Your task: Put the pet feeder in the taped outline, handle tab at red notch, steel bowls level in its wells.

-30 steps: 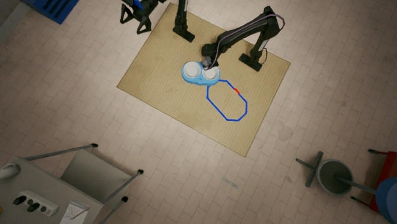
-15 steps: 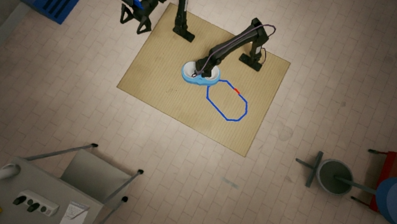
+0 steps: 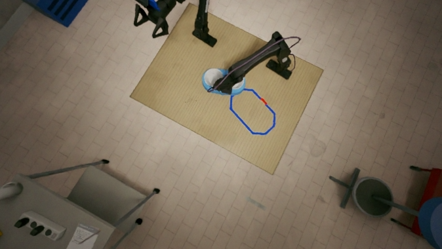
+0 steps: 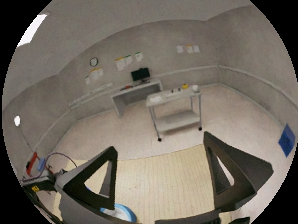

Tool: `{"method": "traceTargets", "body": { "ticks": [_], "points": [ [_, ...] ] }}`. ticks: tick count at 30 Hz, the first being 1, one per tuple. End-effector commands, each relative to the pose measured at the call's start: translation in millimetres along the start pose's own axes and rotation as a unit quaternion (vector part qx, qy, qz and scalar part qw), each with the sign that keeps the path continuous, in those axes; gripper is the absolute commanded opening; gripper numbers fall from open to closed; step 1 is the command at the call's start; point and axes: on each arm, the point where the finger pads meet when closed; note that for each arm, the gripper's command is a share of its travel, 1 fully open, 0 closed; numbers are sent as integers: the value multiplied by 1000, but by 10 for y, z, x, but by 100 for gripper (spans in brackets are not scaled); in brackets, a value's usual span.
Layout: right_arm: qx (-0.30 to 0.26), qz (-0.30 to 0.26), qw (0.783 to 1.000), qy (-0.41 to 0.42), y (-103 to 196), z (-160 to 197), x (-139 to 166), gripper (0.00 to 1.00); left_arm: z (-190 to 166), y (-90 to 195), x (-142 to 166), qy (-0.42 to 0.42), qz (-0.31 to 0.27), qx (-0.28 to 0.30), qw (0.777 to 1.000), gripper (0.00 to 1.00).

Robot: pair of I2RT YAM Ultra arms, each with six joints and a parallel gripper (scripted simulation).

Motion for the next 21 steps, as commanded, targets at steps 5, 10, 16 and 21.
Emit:
{"method": "traceTargets", "body": {
  "ticks": [5,10,16,21],
  "points": [
    [4,-50,999,4,108,-39,-390,100,132,341,-227,12,-52,-20,998,30],
    [4,-50,999,4,108,-39,-390,100,9,337,-322,-4,-58,-17,998,30],
    [4,-50,999,4,108,-39,-390,100,61,359,-331,-11,-64,-22,998,30],
    [4,-50,999,4,108,-39,-390,100,36,374,-353,-15,-68,-22,997,30]
  ]
}}
Point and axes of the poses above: on each arm, the point where the finger pads meet when closed, its own y axis back along the fingers, its own z axis across the jaws, x = y × z, and after that the axes turned 10 degrees about y, right-handed
